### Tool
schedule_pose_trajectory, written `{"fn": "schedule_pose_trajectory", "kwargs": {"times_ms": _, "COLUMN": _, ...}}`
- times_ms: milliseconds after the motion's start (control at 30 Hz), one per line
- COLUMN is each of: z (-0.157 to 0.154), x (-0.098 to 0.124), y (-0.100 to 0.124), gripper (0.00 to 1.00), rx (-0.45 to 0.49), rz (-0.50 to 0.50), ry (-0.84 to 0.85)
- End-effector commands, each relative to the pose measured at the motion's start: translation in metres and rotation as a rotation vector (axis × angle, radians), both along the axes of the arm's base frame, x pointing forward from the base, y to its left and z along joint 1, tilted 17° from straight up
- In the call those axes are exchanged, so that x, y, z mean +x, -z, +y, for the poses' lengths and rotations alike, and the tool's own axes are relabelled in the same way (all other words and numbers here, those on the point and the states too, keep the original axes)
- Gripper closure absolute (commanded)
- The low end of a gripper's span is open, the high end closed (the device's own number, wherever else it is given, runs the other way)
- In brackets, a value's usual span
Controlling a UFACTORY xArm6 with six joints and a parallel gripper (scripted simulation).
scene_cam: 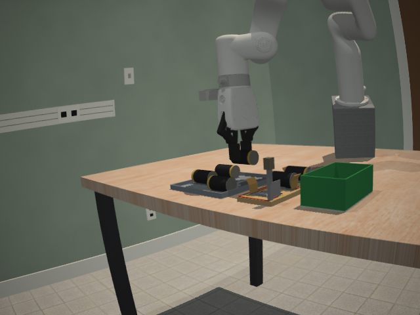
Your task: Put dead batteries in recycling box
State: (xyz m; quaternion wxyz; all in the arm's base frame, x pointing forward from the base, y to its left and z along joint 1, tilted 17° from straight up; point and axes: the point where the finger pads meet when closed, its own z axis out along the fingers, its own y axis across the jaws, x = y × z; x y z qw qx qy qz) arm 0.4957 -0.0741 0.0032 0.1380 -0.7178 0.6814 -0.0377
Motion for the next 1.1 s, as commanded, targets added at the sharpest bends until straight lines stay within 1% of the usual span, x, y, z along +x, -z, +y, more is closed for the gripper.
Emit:
{"fn": "schedule_pose_trajectory", "kwargs": {"times_ms": 0, "z": 0.0, "x": 0.002, "y": 0.0, "gripper": 0.72, "rx": 0.001, "rz": -0.005, "ry": 0.0}}
{"fn": "schedule_pose_trajectory", "kwargs": {"times_ms": 833, "z": 0.0, "x": 0.004, "y": 0.002, "gripper": 0.72, "rx": 0.001, "rz": -0.005, "ry": 0.0}}
{"fn": "schedule_pose_trajectory", "kwargs": {"times_ms": 933, "z": 0.001, "x": 0.007, "y": 0.01, "gripper": 0.72, "rx": 0.001, "rz": -0.005, "ry": 0.0}}
{"fn": "schedule_pose_trajectory", "kwargs": {"times_ms": 1067, "z": 0.004, "x": 0.011, "y": 0.029, "gripper": 0.72, "rx": 0.001, "rz": -0.005, "ry": 0.0}}
